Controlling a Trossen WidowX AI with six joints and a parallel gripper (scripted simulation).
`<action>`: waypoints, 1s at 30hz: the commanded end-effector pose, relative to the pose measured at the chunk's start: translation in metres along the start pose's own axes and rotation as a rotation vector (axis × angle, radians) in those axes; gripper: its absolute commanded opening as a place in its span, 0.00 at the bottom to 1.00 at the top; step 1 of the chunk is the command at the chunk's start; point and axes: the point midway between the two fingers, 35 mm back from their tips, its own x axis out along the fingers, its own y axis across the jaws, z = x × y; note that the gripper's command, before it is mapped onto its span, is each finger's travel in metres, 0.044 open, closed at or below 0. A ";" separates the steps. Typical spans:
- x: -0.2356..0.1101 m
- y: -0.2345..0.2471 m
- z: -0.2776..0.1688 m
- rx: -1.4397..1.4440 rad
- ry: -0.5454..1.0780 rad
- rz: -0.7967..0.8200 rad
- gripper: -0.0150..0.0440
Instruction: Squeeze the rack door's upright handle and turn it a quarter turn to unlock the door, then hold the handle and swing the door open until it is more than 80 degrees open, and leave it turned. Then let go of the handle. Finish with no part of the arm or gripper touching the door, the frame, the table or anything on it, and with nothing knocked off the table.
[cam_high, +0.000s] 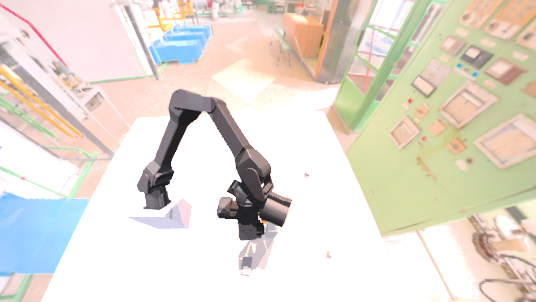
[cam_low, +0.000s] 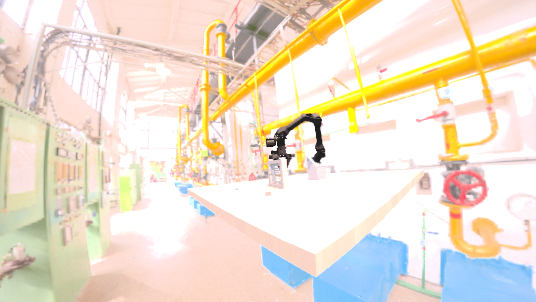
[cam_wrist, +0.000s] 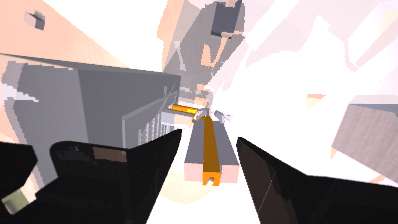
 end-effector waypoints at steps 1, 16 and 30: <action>0.000 0.000 0.000 -0.160 0.002 0.002 0.73; 0.000 0.000 0.000 -0.904 0.000 0.002 0.73; 0.000 0.000 0.000 -1.597 -0.001 0.002 0.73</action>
